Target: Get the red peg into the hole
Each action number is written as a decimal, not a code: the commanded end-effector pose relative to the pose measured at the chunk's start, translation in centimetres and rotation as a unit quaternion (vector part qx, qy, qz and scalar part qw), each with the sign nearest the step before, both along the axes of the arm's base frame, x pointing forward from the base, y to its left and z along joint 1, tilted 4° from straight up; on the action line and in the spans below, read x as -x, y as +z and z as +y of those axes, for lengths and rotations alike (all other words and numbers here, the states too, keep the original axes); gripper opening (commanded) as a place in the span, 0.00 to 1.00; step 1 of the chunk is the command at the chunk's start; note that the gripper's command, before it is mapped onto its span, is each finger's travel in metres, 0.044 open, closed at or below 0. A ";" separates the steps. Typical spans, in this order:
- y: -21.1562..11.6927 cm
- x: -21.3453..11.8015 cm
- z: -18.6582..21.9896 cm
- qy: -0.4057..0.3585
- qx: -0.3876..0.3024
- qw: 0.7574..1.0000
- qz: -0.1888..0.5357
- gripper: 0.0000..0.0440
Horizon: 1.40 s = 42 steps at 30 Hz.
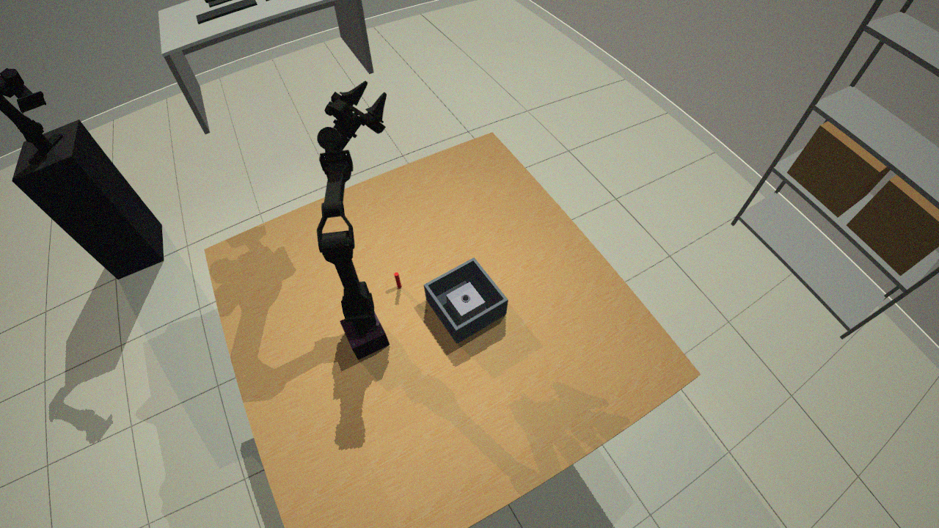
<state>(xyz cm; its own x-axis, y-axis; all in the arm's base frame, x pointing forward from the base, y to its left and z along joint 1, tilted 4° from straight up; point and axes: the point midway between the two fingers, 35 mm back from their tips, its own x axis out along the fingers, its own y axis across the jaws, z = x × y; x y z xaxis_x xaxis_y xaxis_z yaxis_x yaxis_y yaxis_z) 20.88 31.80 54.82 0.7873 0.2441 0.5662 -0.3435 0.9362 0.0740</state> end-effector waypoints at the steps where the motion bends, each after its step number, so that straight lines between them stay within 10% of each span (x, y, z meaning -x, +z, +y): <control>1: -0.2 -0.4 0.0 -0.001 0.010 1.000 0.005 0.95; 20: -16.0 -9.5 -3.5 0.050 0.153 0.945 0.286 1.00; 42: -31.1 -7.0 -13.0 -0.004 0.074 0.776 0.627 1.00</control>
<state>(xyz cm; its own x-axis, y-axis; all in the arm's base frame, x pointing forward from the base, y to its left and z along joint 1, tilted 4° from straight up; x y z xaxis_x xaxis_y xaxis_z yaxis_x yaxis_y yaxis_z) 28.65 19.76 25.14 0.7398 0.2486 -0.6252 -0.1376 0.9655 0.2211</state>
